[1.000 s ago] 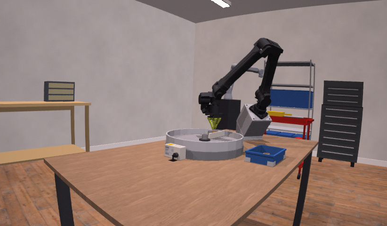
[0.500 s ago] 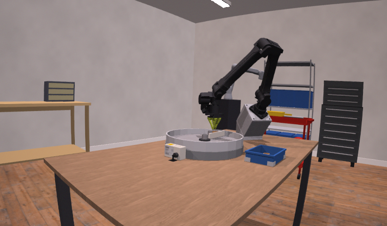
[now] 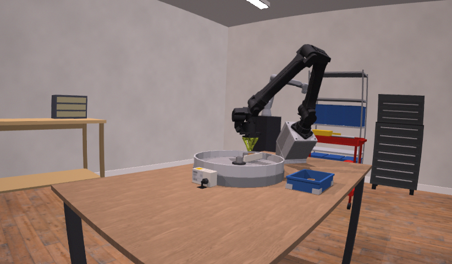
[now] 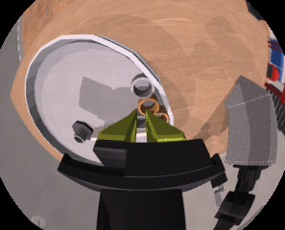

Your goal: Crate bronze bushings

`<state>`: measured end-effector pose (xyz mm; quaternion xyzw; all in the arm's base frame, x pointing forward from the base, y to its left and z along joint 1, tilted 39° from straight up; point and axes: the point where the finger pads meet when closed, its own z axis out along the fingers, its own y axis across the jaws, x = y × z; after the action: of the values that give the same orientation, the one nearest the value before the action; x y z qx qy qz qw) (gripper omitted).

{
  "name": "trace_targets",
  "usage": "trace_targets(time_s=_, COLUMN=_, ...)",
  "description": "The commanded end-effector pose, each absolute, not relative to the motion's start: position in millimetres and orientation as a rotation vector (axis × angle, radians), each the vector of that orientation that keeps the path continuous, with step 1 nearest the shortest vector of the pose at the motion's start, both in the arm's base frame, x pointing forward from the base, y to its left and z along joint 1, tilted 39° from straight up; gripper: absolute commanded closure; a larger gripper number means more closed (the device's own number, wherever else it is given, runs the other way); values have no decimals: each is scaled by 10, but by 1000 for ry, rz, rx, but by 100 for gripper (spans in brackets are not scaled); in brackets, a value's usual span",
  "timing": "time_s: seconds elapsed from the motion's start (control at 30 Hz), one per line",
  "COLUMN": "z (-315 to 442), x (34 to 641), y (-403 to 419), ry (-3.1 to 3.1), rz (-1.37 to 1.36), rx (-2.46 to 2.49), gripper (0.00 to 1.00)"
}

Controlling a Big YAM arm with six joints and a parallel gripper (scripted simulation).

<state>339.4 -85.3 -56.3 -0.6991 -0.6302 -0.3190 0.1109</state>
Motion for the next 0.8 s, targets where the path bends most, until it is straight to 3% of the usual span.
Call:
trace_targets(time_s=0.0, z=-435, x=3521, y=-902, ry=-1886, rz=-962, rx=-2061, gripper=88)
trace_targets(time_s=0.77, z=-416, x=3541, y=-915, ry=-1885, rz=-962, rx=-2062, gripper=88)
